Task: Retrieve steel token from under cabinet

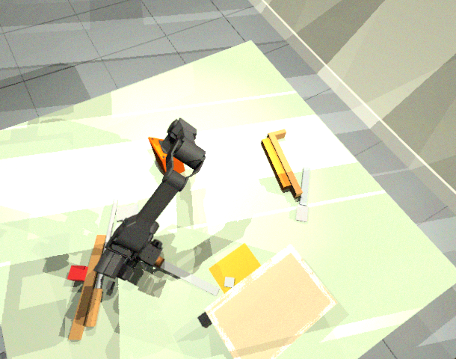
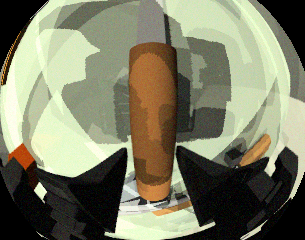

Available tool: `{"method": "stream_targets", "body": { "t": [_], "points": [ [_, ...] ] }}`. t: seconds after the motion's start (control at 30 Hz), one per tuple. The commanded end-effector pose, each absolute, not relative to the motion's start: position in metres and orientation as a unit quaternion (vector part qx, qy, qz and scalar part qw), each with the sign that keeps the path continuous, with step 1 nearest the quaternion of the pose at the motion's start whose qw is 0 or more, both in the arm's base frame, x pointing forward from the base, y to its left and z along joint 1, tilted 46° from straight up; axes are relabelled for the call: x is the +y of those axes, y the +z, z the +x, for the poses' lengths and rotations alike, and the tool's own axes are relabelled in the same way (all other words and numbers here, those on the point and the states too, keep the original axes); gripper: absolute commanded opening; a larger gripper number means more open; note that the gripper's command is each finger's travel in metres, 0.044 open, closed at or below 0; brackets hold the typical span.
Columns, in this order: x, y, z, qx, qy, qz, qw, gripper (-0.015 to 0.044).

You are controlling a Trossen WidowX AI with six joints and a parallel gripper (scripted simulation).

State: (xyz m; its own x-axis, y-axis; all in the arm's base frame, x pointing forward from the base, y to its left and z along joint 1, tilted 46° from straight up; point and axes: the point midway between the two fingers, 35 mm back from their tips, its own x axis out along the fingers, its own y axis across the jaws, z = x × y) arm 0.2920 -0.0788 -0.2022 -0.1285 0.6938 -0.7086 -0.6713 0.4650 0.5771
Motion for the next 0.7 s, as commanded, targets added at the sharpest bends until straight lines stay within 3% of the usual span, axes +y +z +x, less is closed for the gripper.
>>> {"method": "stream_targets", "body": {
  "t": [0.0, 0.5, 0.67],
  "points": [
    [-0.0788, -0.2022, 0.292, 0.546, 0.518, 0.01, 0.659, 0.027],
    [-0.0779, -0.2035, 0.2921, 0.546, 0.518, 0.01, 0.659, 0.027],
    [-0.0794, -0.2012, 0.2929, 0.545, 0.517, 0.011, 0.659, 0.0139]
  ]
}}
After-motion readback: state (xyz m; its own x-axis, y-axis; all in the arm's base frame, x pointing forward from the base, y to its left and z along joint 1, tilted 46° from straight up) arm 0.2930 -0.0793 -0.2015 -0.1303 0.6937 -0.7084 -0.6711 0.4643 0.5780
